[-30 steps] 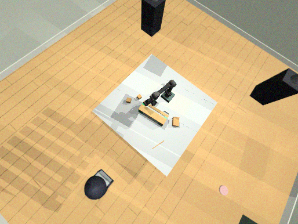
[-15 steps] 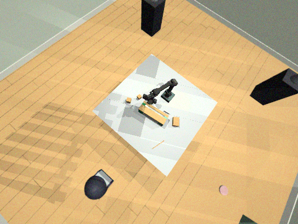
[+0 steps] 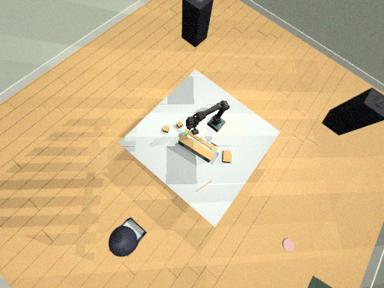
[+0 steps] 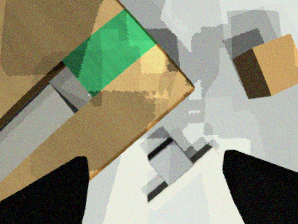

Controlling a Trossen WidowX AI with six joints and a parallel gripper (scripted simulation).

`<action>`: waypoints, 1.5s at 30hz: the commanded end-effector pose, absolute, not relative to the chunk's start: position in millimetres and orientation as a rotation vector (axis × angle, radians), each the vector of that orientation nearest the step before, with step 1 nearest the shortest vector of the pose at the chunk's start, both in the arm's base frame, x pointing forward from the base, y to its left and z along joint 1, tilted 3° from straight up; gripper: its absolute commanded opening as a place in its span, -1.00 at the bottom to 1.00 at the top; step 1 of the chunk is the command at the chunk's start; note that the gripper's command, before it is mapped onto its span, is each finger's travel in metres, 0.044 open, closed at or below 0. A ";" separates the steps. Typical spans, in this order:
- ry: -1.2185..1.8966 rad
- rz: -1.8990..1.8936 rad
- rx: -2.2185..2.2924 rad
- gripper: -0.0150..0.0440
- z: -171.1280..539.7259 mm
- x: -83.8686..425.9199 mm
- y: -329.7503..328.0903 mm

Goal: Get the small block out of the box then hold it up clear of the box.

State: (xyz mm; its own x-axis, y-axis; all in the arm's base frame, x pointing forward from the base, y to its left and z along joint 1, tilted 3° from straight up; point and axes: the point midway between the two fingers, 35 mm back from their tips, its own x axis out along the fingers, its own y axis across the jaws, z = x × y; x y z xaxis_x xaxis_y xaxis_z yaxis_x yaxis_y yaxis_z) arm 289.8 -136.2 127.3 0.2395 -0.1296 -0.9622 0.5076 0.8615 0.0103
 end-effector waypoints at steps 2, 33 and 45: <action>0.992 -0.972 1.258 0.47 125.9 277.5 -139.3; 0.199 -1.717 2.539 0.47 129.4 262.6 -146.0; 0.199 -1.717 2.539 0.47 105.7 265.3 -148.5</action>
